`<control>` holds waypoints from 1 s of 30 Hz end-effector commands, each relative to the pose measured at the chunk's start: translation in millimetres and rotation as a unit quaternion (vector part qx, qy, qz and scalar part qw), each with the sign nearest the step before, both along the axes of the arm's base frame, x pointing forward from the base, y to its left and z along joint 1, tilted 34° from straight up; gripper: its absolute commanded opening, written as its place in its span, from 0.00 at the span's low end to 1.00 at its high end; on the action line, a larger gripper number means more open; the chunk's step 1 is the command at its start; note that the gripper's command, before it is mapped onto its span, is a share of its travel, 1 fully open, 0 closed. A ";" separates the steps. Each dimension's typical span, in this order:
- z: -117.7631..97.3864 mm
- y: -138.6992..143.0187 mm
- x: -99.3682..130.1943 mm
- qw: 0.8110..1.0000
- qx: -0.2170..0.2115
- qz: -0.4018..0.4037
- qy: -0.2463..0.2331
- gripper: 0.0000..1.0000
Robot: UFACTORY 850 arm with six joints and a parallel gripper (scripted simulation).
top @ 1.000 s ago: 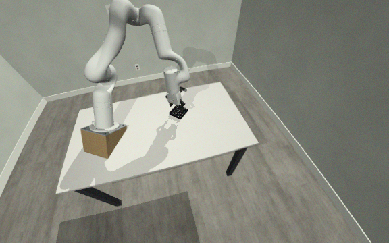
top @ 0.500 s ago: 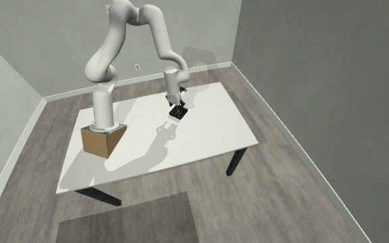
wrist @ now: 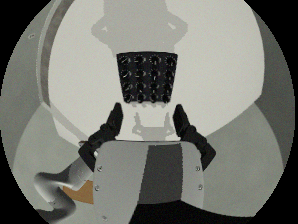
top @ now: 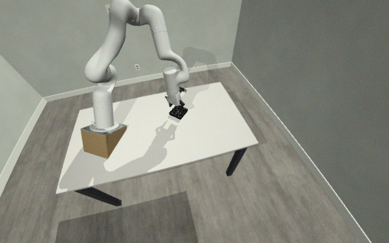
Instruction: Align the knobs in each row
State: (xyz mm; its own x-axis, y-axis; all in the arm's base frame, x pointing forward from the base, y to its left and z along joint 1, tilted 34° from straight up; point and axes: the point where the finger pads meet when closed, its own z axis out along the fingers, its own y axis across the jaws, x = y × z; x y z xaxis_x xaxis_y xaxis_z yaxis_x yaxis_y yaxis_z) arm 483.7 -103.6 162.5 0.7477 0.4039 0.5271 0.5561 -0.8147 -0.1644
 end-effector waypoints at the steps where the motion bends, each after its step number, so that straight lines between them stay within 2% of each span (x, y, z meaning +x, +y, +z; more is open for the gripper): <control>1: -1.1 -1.7 -1.7 1.000 0.000 0.000 -0.001 1.00; 15: -18.7 -13.9 -23.9 1.000 0.000 0.000 -0.001 1.00; 30: -27.6 -20.2 -35.1 1.000 0.000 0.000 -0.001 1.00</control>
